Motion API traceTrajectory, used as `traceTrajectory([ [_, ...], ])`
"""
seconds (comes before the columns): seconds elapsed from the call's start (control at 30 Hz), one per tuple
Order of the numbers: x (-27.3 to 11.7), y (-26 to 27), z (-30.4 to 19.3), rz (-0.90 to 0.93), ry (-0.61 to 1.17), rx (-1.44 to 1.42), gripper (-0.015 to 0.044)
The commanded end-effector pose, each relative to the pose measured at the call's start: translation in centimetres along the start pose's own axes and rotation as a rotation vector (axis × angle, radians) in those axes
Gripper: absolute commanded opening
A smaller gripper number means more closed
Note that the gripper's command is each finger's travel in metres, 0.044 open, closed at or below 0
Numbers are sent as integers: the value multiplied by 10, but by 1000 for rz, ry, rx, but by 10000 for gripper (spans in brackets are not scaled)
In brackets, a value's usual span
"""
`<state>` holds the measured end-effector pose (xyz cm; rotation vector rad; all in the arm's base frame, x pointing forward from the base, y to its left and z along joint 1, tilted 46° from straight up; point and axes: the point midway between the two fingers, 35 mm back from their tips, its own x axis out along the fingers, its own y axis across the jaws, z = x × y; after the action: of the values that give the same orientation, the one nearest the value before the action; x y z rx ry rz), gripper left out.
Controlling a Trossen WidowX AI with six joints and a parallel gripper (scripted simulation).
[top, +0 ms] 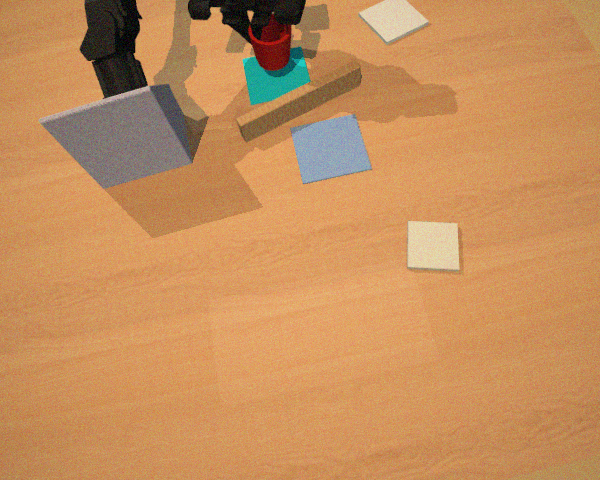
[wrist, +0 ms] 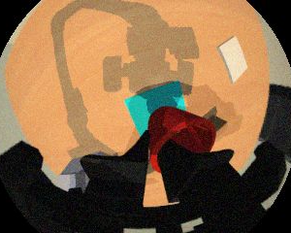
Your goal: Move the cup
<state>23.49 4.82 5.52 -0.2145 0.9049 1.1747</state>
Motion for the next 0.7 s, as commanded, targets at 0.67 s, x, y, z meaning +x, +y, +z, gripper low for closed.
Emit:
traceTrajectory([
  [0.67,28,2,1,3,-5,5,0],
])
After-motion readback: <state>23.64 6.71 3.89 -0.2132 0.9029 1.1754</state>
